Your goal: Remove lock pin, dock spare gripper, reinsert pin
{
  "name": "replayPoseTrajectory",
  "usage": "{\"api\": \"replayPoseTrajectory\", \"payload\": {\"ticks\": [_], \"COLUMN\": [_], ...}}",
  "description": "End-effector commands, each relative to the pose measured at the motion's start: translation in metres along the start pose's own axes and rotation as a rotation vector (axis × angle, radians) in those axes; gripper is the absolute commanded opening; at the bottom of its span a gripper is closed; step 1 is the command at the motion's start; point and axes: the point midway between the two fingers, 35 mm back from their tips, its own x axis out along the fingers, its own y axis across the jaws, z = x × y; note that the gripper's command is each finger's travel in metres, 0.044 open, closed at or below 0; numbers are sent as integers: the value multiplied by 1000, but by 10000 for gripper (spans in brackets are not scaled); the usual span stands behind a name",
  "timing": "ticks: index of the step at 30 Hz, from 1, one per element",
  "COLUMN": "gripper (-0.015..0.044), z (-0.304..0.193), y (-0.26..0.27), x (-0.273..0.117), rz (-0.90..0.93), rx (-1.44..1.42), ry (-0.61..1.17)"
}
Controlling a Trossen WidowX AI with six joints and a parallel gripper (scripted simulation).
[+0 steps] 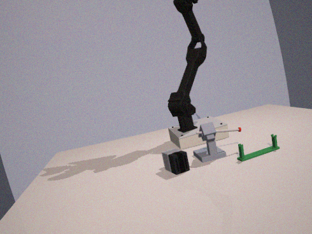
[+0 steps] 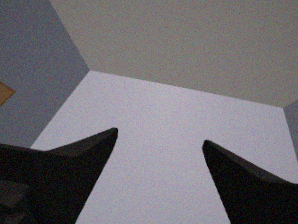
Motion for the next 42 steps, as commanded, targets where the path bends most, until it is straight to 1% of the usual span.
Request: {"api": "replayPoseTrajectory", "payload": {"ticks": [1,4,8,12,16,20,25,31,36,42], "gripper": [374,300,300,300,300,300,300,300,300,300], "z": [1,16,50,83,116,148,183,218,239,252], "y": [1,11,61,110,157,200,247,291,316,331], "x": [0,-2,-4,-14,-33,-62,-109,-179,-246,-332], "rz": [-2,-23,85,205,330,456,619,818,987,1193], "rx": [-2,-33,-42,-40,-33,-22,-4,18,32,40], "ry": [-4,-57,-178,-297,-419,-542,-697,-882,-1036,-1218]}}
